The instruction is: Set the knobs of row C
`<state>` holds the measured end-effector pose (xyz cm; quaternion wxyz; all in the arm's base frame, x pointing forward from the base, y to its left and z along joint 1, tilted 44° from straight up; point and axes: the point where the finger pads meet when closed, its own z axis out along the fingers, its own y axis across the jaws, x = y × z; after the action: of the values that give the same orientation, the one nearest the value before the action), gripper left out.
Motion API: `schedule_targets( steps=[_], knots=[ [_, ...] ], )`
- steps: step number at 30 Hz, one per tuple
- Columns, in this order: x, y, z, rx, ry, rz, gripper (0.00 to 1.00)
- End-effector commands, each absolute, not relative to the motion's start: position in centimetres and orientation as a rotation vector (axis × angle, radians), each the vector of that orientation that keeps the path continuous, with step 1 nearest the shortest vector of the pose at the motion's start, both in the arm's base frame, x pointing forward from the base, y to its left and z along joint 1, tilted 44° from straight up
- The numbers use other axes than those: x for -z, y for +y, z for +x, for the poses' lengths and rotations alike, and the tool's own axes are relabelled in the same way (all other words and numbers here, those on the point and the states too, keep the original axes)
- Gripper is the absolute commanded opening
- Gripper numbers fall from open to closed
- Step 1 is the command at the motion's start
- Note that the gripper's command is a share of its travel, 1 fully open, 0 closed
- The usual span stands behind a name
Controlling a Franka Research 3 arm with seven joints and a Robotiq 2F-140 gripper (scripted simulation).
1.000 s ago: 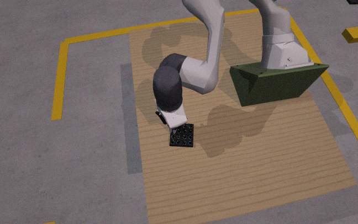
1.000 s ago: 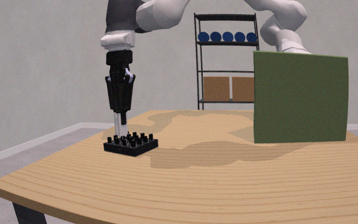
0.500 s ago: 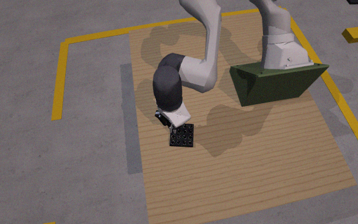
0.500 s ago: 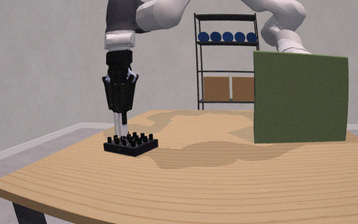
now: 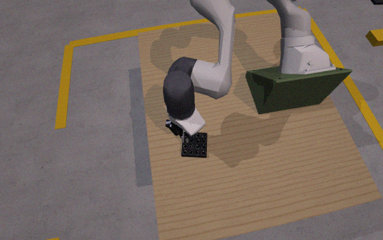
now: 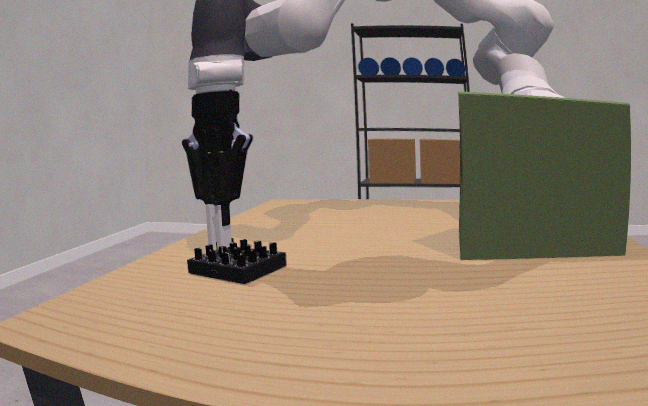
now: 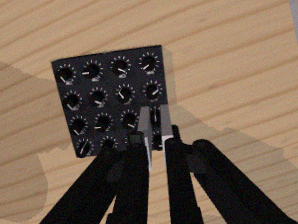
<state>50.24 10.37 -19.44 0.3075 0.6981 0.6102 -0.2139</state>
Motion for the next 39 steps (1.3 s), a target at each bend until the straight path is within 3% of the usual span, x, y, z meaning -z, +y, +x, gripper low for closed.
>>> schedule_targets(
  steps=[1, 19, 20, 39],
  knots=[
    [19.4, 10.26, 50.24, 0.587, 1.652, 1.814, 0.05],
    [19.4, 10.26, 50.24, 0.588, 1.654, 1.813, 0.05],
    [19.4, 10.26, 50.24, 0.588, 1.654, 1.813, 0.12],
    [19.4, 10.26, 50.24, 0.588, 1.654, 1.813, 0.12]
  ],
)
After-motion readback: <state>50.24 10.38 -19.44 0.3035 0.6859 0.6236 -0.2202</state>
